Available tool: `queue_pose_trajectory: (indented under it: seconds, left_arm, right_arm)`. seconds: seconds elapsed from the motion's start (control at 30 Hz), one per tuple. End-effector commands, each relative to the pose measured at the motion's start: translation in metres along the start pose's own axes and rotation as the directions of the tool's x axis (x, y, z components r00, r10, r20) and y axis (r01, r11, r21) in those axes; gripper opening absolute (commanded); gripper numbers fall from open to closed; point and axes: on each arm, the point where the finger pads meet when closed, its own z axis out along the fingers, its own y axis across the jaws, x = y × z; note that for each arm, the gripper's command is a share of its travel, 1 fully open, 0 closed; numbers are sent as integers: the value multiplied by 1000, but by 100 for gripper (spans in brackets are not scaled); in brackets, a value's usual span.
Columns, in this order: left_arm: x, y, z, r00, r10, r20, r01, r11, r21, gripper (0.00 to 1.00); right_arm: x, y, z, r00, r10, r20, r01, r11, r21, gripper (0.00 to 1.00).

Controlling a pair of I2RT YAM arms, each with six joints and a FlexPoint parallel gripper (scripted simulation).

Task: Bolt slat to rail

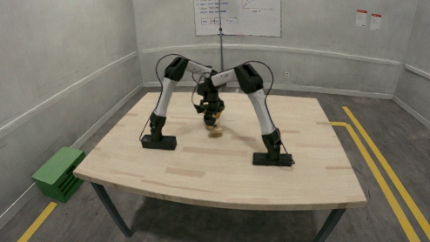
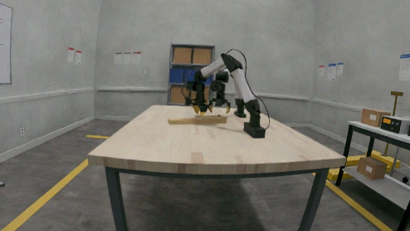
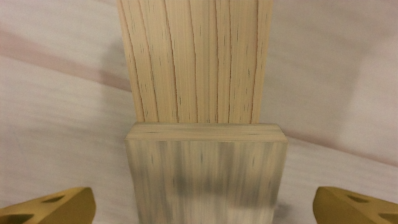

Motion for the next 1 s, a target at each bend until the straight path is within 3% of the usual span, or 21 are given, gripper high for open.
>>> queue_pose_trajectory:
  seconds: [0.0, 0.57, 0.97]
  left_arm:
    - [-1, -4, -23, 1000, 2, 14, -2, 999, 39, 100]
    - [-3, -5, -43, 1000, 3, 23, -4, 998, 58, 100]
    - [-2, -3, -30, 1000, 3, 16, -3, 999, 32, 100]
  right_arm:
    - [-2, -2, -5, 1000, 2, 17, -2, 1000, 7, 100]
    - [-2, -2, -5, 1000, 2, 17, -2, 1000, 7, 100]
    - [-2, -2, -5, 1000, 2, 17, -2, 1000, 7, 100]
